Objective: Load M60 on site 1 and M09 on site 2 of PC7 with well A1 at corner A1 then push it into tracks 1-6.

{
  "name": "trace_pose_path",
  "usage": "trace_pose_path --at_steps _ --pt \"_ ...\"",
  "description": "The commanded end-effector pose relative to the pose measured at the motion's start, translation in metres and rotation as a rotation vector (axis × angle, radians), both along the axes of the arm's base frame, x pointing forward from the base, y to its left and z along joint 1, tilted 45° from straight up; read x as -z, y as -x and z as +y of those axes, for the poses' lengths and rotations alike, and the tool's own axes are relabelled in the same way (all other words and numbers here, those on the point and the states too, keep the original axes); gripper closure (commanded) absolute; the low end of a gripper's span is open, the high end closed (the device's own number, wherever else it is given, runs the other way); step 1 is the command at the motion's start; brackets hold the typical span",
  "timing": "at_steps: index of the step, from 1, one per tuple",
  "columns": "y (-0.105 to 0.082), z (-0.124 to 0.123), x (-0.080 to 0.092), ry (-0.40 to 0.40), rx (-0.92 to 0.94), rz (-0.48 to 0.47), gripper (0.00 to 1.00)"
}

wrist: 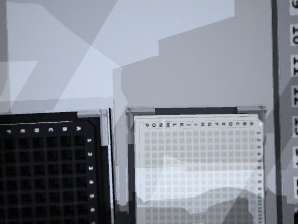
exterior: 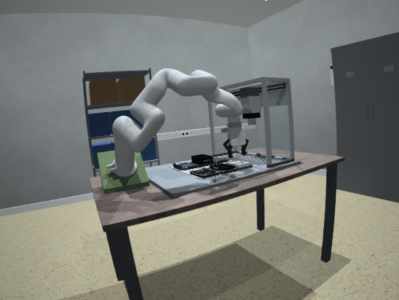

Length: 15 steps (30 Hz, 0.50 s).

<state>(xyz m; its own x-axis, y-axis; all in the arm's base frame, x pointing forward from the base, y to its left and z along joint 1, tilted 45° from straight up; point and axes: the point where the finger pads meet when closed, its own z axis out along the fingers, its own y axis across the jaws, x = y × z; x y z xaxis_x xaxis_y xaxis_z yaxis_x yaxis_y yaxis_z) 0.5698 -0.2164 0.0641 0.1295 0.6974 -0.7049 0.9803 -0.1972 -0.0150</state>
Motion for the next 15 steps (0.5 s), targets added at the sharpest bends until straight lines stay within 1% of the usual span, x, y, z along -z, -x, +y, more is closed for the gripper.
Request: trace_pose_path --at_steps 1,10,15 --pt "-0.002 -0.001 0.002 -0.001 -0.004 -0.004 0.00" --pt "0.000 -0.011 0.012 -0.001 -0.004 -0.004 0.00" --pt "0.000 -0.011 0.012 -0.001 -0.004 -0.004 0.00"
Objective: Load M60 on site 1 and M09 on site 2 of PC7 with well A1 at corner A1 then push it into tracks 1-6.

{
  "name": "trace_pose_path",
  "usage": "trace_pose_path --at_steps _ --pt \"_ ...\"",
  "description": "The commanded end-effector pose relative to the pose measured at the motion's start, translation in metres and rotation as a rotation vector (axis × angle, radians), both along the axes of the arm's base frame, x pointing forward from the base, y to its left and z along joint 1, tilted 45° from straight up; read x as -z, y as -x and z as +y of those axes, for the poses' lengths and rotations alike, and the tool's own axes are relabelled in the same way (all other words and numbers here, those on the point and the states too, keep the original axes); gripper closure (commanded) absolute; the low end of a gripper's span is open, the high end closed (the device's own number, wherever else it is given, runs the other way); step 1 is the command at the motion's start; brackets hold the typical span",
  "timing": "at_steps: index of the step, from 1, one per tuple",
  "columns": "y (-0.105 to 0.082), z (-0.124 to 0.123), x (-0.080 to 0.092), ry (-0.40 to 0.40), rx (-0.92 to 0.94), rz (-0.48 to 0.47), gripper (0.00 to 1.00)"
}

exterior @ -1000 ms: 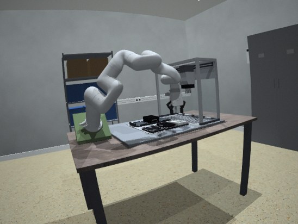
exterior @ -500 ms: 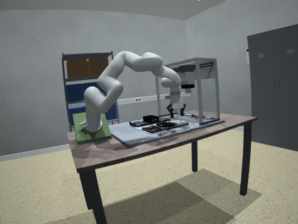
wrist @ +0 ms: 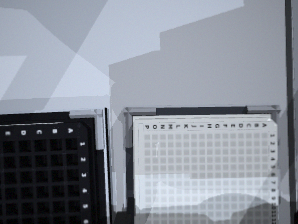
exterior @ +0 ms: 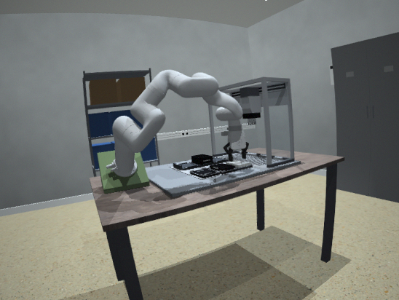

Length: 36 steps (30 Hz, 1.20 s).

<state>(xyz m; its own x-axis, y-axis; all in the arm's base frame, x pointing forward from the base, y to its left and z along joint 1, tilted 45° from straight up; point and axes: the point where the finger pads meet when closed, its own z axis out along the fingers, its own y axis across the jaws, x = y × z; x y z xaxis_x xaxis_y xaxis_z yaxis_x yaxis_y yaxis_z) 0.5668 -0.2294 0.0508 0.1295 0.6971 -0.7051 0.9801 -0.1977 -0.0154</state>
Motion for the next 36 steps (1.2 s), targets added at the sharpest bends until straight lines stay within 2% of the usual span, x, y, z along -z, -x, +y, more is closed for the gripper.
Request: trace_pose_path --at_steps 1,36 --pt "-0.003 0.002 -0.001 -0.001 -0.005 -0.005 0.00" --pt "0.000 -0.009 0.010 -0.001 -0.005 -0.005 0.00"
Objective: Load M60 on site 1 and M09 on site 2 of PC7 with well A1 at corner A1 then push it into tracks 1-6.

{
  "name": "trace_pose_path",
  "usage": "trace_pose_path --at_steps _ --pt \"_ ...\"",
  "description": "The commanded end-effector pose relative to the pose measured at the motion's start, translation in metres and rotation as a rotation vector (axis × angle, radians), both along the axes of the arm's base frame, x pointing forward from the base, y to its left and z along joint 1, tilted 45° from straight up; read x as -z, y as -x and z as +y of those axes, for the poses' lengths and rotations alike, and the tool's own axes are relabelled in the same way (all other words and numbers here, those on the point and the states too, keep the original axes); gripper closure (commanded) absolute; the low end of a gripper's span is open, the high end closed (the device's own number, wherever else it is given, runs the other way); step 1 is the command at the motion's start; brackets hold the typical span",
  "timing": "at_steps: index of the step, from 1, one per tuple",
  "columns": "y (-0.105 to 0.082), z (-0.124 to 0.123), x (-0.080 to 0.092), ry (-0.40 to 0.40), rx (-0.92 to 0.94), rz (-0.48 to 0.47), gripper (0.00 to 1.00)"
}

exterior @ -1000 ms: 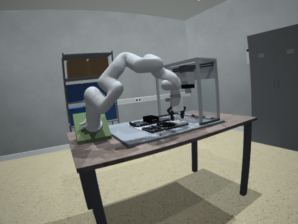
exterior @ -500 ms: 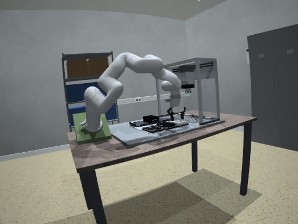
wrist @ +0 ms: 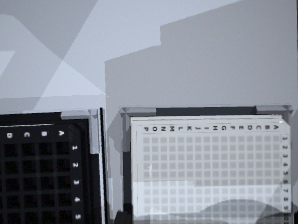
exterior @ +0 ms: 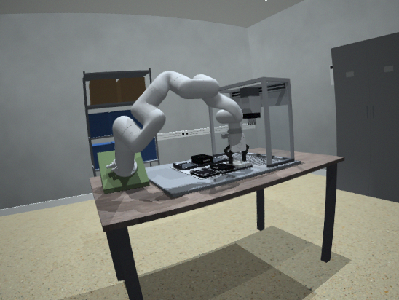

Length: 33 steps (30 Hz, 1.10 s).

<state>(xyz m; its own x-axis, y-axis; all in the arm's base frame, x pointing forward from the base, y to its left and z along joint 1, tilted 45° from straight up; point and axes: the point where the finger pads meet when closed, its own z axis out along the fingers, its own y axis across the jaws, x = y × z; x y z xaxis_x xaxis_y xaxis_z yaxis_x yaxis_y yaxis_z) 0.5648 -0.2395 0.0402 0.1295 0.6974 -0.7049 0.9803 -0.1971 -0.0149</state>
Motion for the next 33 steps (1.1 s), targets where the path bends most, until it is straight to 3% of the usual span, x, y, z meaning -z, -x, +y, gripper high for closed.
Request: trace_pose_path --at_steps 1,25,26,33 --pt "-0.0021 0.0010 -0.0002 -0.001 -0.004 -0.004 0.00" --pt "-0.0016 -0.0017 0.0026 -0.001 -0.004 -0.004 0.00" --pt "-0.0017 -0.0013 0.0022 -0.001 -0.004 -0.004 1.00" --pt "-0.0017 -0.0013 0.0022 -0.001 -0.004 -0.004 1.00"
